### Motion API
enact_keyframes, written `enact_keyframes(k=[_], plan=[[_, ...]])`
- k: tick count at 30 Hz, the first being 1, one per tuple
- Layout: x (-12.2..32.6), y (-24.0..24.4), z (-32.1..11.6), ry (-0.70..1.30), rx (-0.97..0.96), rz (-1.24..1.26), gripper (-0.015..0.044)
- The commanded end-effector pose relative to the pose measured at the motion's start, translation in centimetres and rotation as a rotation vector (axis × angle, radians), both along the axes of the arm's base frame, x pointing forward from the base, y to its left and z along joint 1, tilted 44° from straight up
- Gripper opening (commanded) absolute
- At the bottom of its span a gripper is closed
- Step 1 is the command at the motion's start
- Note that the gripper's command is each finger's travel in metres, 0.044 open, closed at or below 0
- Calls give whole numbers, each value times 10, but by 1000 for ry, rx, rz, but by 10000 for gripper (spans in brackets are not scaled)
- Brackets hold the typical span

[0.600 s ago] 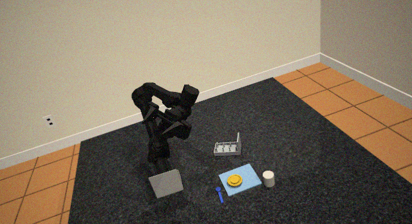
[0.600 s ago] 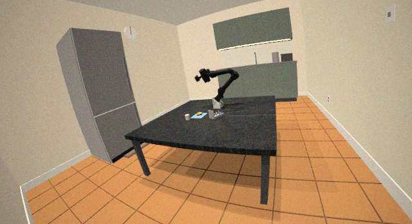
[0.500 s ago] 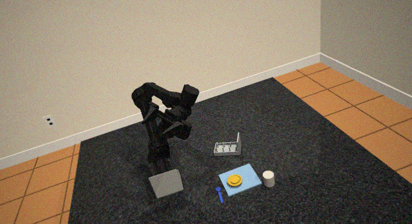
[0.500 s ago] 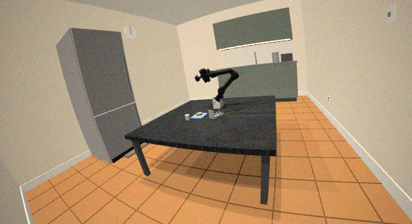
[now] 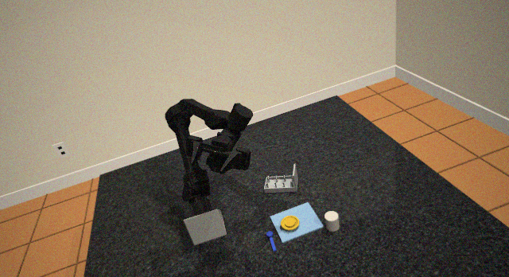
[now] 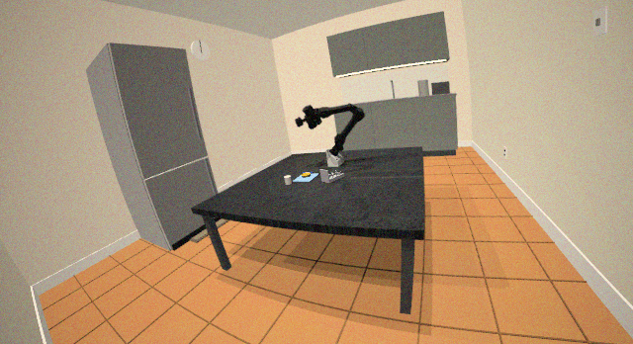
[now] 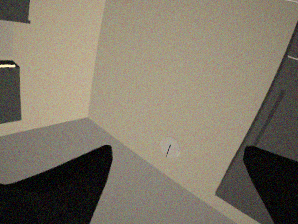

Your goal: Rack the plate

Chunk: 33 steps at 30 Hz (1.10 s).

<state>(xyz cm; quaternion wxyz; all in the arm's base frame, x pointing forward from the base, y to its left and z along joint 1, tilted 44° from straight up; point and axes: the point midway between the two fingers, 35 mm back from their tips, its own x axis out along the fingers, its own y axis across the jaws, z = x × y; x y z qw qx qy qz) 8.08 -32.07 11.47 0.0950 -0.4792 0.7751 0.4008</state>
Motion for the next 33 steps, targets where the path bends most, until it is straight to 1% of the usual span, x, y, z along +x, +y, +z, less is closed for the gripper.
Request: enact_keyframes(k=[1, 17, 33], plan=[[14, 0, -14, -95, 43, -16, 400], [59, 15, -54, -412, 216, -172, 400], [100, 48, -83, -642, 412, -474, 400]])
